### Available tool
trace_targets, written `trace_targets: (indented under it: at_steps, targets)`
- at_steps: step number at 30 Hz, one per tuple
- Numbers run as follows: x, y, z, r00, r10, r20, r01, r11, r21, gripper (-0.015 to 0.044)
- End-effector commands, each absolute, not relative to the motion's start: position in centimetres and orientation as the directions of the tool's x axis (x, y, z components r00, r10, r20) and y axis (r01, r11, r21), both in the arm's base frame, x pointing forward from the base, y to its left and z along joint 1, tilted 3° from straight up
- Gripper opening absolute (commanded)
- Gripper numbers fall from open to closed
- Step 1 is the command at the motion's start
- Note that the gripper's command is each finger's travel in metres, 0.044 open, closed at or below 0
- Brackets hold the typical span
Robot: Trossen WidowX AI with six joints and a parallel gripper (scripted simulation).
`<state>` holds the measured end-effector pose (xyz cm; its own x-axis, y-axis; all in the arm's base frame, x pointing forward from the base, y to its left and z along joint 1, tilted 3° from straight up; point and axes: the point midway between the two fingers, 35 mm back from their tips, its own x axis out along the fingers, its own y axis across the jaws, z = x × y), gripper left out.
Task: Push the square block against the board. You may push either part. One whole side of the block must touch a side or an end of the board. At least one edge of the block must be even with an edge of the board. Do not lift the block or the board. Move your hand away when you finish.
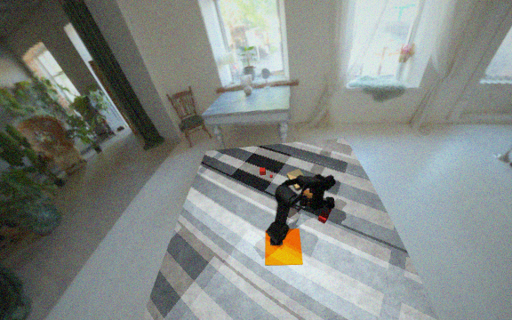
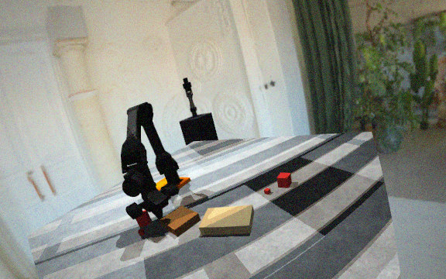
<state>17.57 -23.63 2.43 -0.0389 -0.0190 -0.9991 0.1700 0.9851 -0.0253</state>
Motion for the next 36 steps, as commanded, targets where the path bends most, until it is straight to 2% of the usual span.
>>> trace_targets:
  at_steps: [1, 36]
  targets:
    - [17.8, -23.8, 2.3, -0.042, -0.023, -0.999, 0.173, 0.984, -0.03, 0.0]
    - [20.4, -24.5, 2.4, -0.039, -0.023, -0.999, 0.173, 0.984, -0.03, 0.0]
